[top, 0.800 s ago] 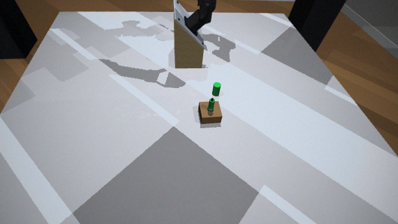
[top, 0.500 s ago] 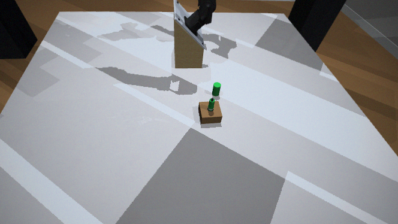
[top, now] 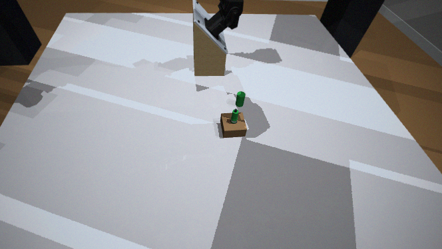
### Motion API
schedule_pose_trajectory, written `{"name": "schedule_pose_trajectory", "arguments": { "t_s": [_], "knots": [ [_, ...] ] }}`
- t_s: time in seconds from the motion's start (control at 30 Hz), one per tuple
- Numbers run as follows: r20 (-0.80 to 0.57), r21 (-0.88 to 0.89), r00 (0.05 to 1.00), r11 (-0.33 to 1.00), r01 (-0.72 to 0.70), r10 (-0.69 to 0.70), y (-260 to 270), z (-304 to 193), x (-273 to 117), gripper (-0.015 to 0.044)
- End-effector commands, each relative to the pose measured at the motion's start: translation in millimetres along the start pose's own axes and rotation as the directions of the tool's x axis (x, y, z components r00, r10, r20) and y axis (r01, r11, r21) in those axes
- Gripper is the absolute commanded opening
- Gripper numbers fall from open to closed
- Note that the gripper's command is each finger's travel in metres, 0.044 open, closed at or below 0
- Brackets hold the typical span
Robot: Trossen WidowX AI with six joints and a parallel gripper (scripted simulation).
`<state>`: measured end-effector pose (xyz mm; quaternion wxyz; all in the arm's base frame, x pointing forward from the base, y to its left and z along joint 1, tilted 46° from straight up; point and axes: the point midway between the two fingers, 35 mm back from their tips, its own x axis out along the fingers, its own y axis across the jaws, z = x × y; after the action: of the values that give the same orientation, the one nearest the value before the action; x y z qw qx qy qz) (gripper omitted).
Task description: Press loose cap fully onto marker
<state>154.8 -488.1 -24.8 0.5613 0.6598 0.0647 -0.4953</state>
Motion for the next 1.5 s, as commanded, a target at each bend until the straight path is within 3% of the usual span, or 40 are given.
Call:
{"name": "schedule_pose_trajectory", "arguments": {
  "t_s": [0.0,0.33,0.6,0.83,1.07,1.47],
  "knots": [
    [-0.141,-0.179,0.99,0.984,0.001,-0.027,19,-64,-3,0.024],
    [-0.475,-0.592,0.865,0.786,-0.178,-0.161,38,-235,-45,0.024],
    [-0.663,-0.726,0.67,0.504,-0.468,-0.333,15,-357,-115,0.024],
    [-0.731,-0.63,0.455,0.247,-0.736,-0.508,-30,-432,-196,0.024],
    [-0.69,-0.33,0.209,0.043,-0.943,-0.692,-96,-468,-282,0.024],
    [-0.682,-0.293,0.186,0.032,-0.956,-0.707,-127,-491,-285,0.024]
  ]
}}
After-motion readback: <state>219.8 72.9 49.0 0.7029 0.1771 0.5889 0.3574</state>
